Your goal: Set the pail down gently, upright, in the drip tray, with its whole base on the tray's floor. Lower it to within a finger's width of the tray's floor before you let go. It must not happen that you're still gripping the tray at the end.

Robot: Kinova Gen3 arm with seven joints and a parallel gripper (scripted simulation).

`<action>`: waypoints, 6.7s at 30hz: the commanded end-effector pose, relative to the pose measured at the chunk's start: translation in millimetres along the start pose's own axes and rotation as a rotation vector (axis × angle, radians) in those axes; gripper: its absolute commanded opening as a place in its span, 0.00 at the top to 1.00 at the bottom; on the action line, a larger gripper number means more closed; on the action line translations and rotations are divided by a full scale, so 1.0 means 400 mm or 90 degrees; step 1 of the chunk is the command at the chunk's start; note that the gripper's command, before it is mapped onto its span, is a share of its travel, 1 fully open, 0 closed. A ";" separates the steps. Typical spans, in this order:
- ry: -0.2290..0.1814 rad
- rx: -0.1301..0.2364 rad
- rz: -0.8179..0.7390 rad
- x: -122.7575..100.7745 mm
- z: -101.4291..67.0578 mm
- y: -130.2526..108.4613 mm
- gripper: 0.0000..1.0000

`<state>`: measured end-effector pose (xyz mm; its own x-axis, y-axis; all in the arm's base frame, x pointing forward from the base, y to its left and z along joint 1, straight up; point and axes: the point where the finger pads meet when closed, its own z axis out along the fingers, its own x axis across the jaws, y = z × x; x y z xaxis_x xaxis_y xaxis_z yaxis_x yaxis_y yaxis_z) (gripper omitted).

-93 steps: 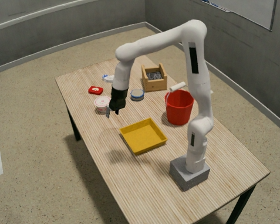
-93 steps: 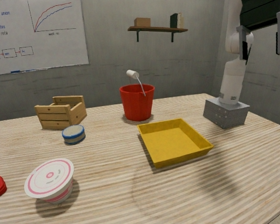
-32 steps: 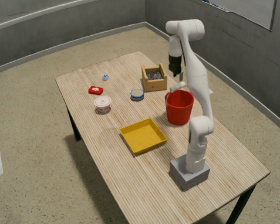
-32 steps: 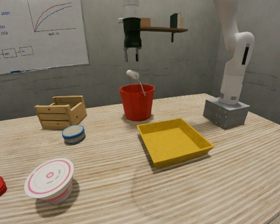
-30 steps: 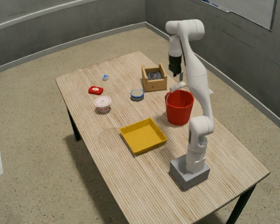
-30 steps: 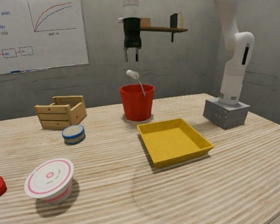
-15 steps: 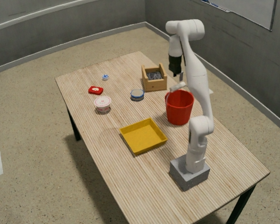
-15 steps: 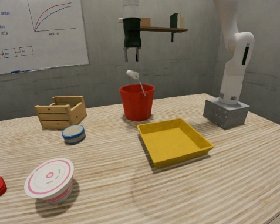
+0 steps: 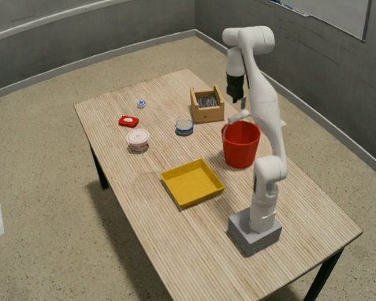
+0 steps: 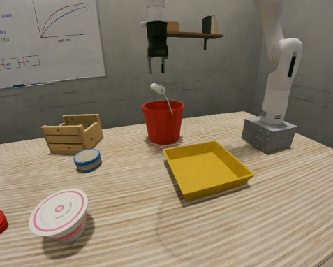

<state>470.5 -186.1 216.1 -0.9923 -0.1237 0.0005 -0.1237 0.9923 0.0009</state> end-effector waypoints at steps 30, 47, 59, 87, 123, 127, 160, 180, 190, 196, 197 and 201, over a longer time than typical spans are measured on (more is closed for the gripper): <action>-0.001 0.000 0.000 -0.001 0.060 -0.001 0.00; -0.001 0.000 0.000 -0.002 0.149 -0.001 0.00; -0.001 0.000 0.000 -0.002 0.190 -0.001 0.00; -0.001 0.000 0.000 -0.002 0.197 -0.001 0.00; -0.001 0.000 0.000 -0.002 0.197 -0.001 1.00; -0.001 0.000 0.000 -0.002 0.197 -0.001 1.00; -0.001 0.000 0.000 -0.002 0.180 -0.001 1.00; -0.001 0.000 0.000 -0.002 0.124 -0.001 1.00; -0.001 0.000 0.000 -0.002 0.078 -0.001 1.00; -0.001 0.000 0.000 -0.002 0.060 -0.001 1.00; -0.001 0.000 0.000 -0.002 0.055 -0.001 1.00; -0.001 0.000 0.000 -0.002 0.038 -0.001 1.00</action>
<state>470.8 -186.2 197.6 -0.9923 -0.1236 0.0009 -0.1236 0.9923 0.0011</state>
